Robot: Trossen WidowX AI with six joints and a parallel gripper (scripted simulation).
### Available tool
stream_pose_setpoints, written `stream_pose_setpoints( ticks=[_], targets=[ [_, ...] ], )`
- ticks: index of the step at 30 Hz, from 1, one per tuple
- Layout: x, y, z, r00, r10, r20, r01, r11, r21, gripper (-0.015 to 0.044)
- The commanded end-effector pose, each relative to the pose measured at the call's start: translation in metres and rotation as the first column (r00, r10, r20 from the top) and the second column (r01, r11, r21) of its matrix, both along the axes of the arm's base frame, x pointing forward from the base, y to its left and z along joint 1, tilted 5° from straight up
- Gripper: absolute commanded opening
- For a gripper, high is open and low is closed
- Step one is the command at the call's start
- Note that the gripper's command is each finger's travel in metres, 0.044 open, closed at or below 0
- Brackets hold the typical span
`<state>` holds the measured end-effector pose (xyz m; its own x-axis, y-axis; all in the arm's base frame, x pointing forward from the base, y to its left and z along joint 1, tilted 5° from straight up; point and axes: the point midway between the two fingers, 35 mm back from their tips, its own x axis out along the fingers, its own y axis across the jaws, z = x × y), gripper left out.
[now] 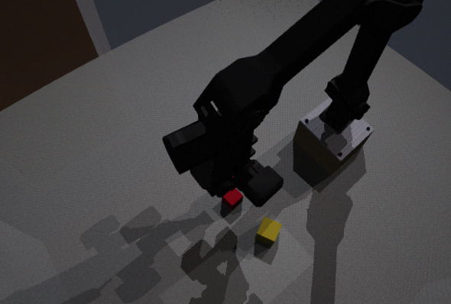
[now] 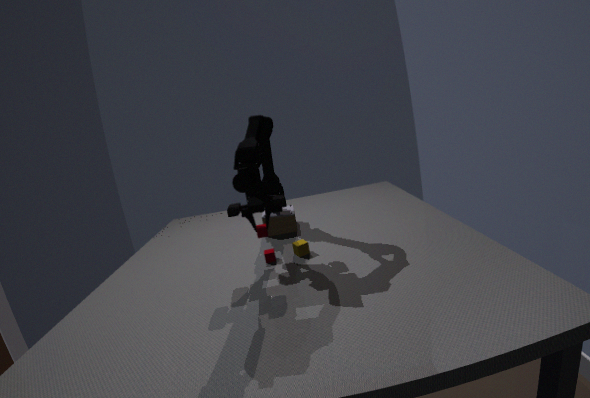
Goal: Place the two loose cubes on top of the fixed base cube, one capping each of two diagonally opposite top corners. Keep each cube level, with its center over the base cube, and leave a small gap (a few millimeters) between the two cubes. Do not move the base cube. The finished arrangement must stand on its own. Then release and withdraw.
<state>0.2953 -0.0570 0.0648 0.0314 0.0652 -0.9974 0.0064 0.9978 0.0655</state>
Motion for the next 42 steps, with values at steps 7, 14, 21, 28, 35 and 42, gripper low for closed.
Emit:
stream_pose_setpoints(
  ticks=[7, 14, 21, 28, 35, 42],
  targets=[
    [0.012, 0.032, -0.003, 0.991, -0.134, -0.006, 0.134, 0.991, 0.010, 0.0105],
    [0.018, 0.054, -0.005, 0.975, -0.220, -0.013, 0.220, 0.975, 0.014, 0.0105],
    [0.021, 0.076, -0.008, 0.952, -0.304, -0.020, 0.305, 0.952, 0.019, 0.0105],
    [0.024, 0.099, -0.010, 0.922, -0.386, -0.029, 0.387, 0.922, 0.023, 0.0105],
    [0.024, 0.108, -0.011, 0.909, -0.415, -0.032, 0.416, 0.909, 0.024, 0.0105],
    [0.024, 0.108, -0.011, 0.909, -0.415, -0.032, 0.416, 0.909, 0.024, 0.0105]
  ],
)
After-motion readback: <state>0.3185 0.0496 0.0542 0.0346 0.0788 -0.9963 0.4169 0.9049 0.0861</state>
